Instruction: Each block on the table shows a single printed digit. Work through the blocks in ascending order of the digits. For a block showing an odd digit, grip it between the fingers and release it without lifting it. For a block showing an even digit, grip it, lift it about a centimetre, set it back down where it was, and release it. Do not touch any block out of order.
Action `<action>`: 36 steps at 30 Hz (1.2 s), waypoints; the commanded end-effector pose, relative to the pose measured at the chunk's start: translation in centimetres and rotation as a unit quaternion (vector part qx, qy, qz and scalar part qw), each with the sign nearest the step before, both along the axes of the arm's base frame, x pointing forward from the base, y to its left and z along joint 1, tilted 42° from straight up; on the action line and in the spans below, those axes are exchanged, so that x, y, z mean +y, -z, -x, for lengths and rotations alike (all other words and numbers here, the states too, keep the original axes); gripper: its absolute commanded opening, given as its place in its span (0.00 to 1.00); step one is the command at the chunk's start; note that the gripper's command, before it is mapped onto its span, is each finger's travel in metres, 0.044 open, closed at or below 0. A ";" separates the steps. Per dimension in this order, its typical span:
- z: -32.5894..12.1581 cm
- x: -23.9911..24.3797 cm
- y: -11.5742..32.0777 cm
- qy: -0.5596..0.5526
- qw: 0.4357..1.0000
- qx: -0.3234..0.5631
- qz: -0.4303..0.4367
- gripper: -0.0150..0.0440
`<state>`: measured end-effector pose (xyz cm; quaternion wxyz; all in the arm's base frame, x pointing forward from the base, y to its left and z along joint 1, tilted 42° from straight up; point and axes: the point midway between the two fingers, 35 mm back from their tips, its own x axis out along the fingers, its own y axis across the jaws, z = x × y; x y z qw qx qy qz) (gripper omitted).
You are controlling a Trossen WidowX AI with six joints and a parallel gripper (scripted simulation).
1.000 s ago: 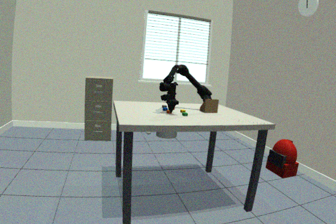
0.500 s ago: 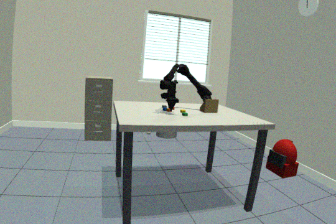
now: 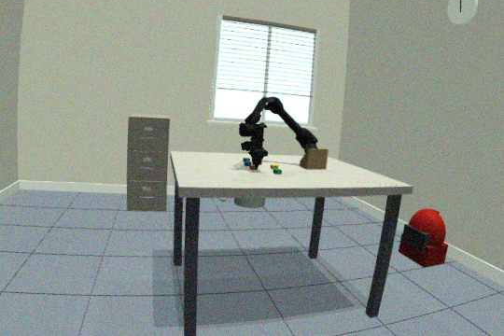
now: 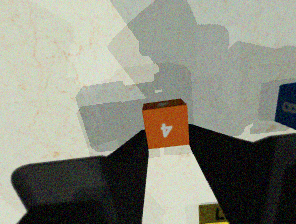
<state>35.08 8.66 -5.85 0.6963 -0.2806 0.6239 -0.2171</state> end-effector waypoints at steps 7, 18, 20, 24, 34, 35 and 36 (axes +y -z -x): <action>0.0 -0.1 0.2 -0.003 1.000 0.001 0.001 0.46; 0.0 -0.1 0.2 -0.003 1.000 0.001 0.001 0.86; 0.0 -0.1 0.2 -0.003 1.000 0.001 0.001 0.93; 0.1 0.6 -0.6 -0.003 1.000 0.001 0.001 0.93; 0.8 5.1 -5.4 -0.008 1.000 0.005 -0.001 0.75; 1.1 6.2 -6.7 -0.007 1.000 0.005 -0.001 0.71; 1.3 7.0 -7.7 -0.005 1.000 0.003 -0.001 0.67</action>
